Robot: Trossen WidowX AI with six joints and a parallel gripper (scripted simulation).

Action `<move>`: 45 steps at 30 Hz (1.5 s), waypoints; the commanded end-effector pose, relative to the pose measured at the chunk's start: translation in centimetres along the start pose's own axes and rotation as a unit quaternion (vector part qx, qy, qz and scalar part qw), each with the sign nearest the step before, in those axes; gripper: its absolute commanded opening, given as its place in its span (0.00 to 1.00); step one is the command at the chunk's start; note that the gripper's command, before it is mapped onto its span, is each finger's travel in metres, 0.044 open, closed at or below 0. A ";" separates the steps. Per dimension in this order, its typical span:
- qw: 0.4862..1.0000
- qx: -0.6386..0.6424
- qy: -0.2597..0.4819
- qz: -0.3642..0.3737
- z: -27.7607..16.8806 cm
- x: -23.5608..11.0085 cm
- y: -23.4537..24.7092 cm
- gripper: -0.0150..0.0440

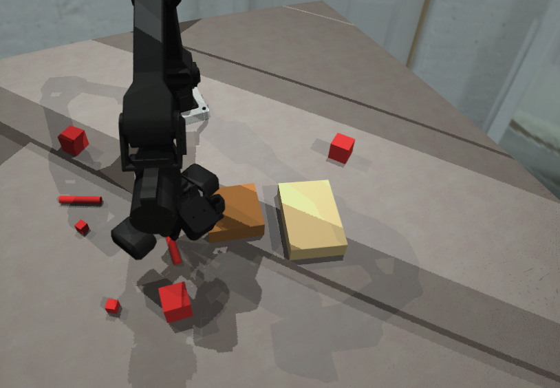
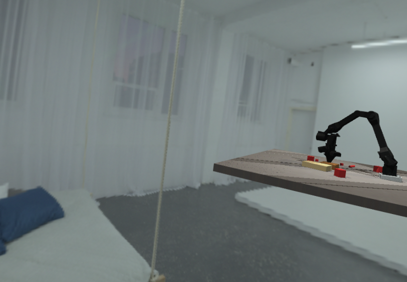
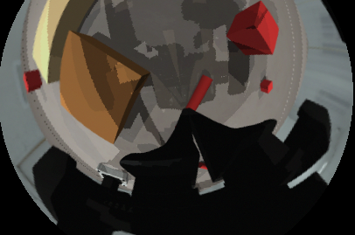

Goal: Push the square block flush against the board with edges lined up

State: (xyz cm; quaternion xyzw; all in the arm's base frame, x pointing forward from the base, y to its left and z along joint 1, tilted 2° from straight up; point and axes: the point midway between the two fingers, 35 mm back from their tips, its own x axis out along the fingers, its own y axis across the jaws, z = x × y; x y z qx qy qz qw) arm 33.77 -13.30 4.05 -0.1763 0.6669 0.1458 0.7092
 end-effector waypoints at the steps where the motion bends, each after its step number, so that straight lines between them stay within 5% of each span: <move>1: 1.000 -0.002 0.000 0.002 -0.1 0.1 0.1 0.25; 36: 1.000 -0.002 -0.002 0.002 4.3 0.0 0.1 0.25; 41: 1.000 -0.002 -0.002 0.002 4.0 -5.1 0.0 0.25; 45: 1.000 -0.002 -0.002 0.002 4.0 -5.5 0.0 0.25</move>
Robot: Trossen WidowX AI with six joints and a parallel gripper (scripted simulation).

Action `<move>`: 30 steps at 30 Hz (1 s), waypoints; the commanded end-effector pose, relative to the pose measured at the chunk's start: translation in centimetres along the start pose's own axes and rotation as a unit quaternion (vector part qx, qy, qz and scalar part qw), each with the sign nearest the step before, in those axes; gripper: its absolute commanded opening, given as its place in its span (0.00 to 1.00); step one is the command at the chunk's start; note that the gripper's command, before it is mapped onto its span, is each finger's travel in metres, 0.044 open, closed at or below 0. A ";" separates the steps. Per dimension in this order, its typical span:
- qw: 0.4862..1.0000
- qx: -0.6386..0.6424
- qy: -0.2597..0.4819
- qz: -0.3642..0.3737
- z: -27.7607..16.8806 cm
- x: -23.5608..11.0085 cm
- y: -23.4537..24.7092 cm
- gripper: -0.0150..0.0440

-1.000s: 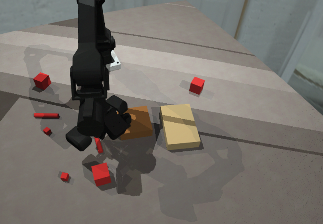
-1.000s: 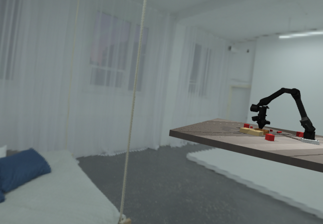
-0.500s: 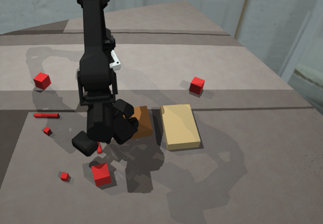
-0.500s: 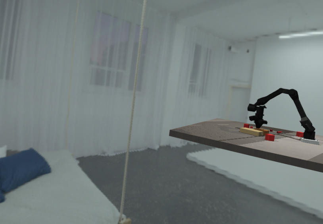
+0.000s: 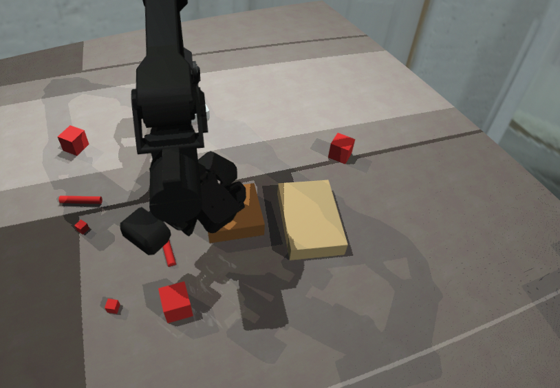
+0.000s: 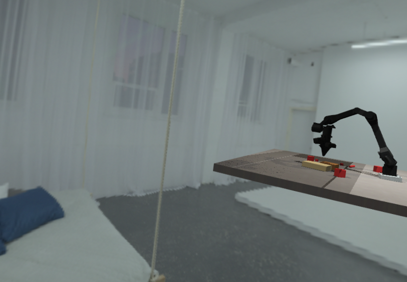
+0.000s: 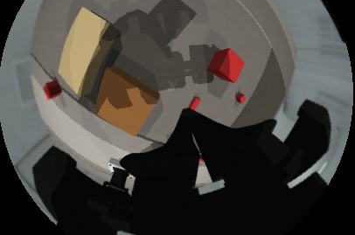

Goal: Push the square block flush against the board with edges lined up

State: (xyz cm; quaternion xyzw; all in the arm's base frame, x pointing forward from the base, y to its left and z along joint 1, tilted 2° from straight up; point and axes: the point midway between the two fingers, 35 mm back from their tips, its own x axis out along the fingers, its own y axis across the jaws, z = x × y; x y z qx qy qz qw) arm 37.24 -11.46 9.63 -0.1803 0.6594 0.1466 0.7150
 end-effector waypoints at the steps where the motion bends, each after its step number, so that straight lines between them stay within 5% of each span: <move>1: 1.000 0.003 0.000 0.000 0.0 0.0 0.0 0.25; 15: 0.973 0.231 0.002 0.001 -1.4 -0.3 1.3 0.25; 30: 0.881 0.472 0.005 0.002 -2.9 -0.4 2.9 0.25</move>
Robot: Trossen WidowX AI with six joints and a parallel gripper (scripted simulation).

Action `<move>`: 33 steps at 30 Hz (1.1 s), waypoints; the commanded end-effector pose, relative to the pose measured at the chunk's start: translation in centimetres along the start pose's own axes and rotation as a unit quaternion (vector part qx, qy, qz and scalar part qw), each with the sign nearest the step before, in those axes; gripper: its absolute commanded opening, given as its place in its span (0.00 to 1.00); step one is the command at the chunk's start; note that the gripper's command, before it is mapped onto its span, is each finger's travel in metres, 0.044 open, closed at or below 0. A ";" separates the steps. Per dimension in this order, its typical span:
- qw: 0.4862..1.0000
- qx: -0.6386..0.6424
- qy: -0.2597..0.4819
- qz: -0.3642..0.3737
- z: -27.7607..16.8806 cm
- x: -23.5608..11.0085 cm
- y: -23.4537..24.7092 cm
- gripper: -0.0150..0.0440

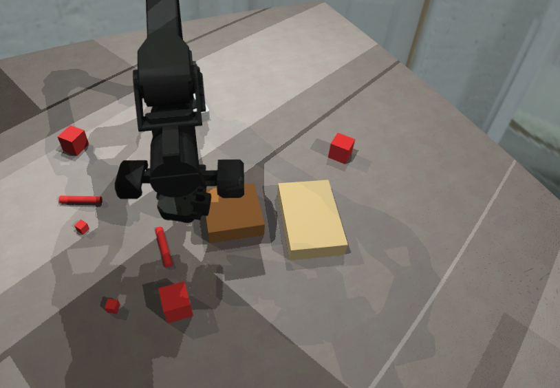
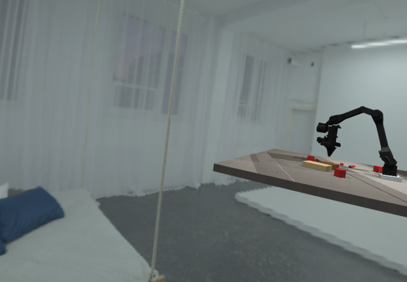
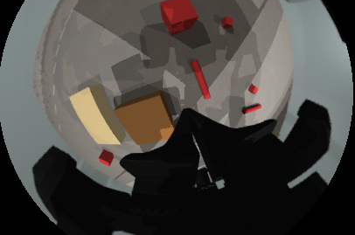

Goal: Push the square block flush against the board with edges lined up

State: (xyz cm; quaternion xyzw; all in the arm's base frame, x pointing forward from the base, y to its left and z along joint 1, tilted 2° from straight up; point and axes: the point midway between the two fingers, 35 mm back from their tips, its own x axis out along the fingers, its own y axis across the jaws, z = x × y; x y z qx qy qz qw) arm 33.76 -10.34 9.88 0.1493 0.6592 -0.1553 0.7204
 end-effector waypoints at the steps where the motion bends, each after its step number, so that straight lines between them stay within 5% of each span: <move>1: 0.998 0.058 0.003 0.000 -0.6 0.1 -0.1 0.25; 17: 0.945 0.328 0.006 -0.003 -3.0 0.2 -0.4 0.25; 33: 0.819 0.574 0.007 -0.006 -5.5 0.4 -0.7 0.25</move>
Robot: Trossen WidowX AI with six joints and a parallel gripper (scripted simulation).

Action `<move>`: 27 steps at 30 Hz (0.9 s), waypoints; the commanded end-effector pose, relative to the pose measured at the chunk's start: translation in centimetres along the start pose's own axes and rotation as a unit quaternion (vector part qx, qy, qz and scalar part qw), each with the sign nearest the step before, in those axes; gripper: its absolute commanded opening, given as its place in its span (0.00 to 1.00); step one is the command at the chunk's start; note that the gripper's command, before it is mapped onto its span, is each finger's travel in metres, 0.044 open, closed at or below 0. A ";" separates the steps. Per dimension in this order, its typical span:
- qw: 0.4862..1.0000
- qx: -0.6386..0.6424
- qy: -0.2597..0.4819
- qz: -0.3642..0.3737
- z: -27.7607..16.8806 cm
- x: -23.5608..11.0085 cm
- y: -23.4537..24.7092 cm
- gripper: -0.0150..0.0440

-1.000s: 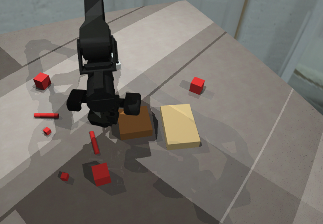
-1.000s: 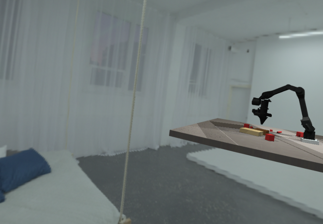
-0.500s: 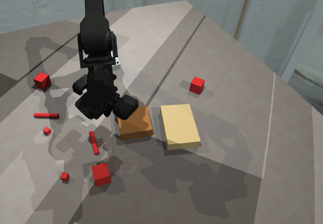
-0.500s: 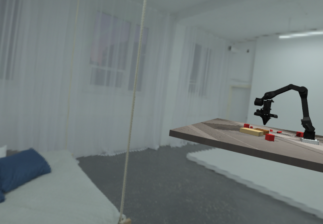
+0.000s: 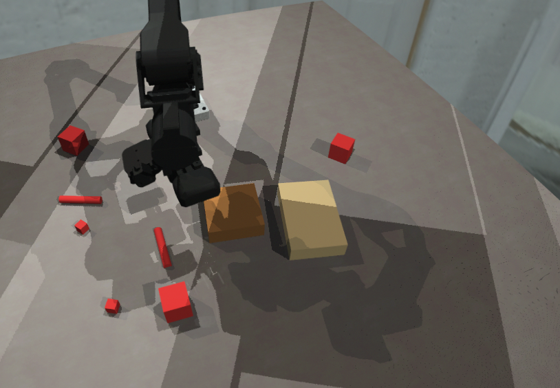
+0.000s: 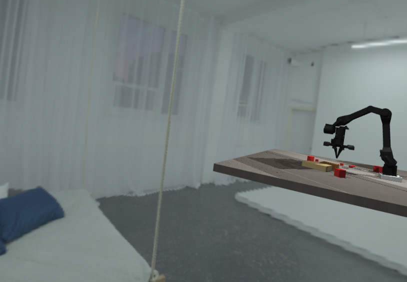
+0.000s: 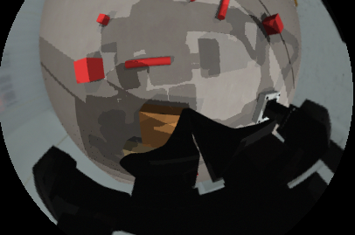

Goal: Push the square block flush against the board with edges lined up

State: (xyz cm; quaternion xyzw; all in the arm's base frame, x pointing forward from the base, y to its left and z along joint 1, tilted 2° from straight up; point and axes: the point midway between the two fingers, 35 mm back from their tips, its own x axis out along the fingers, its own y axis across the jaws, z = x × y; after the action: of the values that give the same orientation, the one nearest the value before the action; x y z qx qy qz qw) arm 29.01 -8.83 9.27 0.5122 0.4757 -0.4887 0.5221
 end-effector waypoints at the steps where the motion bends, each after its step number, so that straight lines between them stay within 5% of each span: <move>1: 0.998 0.058 0.001 -0.003 -0.2 0.2 -0.6 0.25; 10: 0.991 0.135 0.001 -0.004 -0.4 0.6 -1.3 0.25; 15: 0.991 0.135 0.001 -0.004 -0.4 5.8 -1.4 0.25; 27: 0.991 0.135 0.001 -0.004 -1.2 5.8 -1.0 0.25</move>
State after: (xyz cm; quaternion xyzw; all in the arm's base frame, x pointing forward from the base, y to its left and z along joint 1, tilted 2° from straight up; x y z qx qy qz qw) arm 28.26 -7.96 3.37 0.5761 0.4093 -0.5493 0.4460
